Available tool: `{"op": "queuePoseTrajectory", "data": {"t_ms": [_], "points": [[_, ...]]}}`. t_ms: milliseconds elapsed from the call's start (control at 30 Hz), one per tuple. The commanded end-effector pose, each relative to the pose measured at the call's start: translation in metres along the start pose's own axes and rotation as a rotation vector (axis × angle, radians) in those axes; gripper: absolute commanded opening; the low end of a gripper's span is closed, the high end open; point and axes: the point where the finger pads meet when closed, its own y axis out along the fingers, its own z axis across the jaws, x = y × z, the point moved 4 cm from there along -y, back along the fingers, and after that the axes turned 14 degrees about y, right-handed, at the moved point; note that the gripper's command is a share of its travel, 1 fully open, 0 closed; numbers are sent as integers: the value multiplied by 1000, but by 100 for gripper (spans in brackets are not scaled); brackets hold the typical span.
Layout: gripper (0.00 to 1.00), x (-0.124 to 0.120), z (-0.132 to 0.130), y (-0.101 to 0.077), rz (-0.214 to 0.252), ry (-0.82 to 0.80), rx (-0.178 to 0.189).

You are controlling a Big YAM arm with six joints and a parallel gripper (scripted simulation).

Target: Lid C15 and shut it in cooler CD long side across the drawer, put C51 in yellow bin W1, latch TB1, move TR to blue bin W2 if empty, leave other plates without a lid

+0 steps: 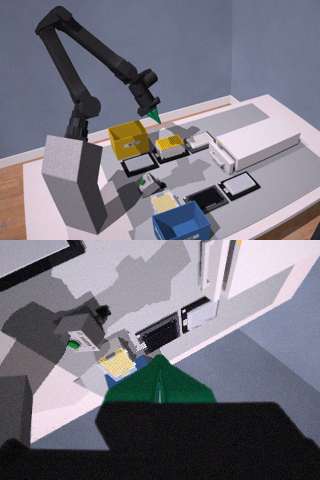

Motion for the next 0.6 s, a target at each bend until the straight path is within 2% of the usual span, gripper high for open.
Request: {"op": "queuePoseTrajectory", "data": {"t_ms": [0, 100, 200, 267, 367, 433, 500, 567], "points": [[0, 7, -15, 2, 12, 94, -4], [0, 3, -20, 12, 26, 180, 45], [0, 3, -22, 12, 40, 266, 93], [0, -2, -27, 22, 51, 324, 123], [0, -2, -30, 22, 65, 412, 168], [0, -7, -35, 31, 76, 471, 197], [0, -7, -37, 32, 85, 530, 225], [0, -7, -37, 32, 85, 530, 225]]}}
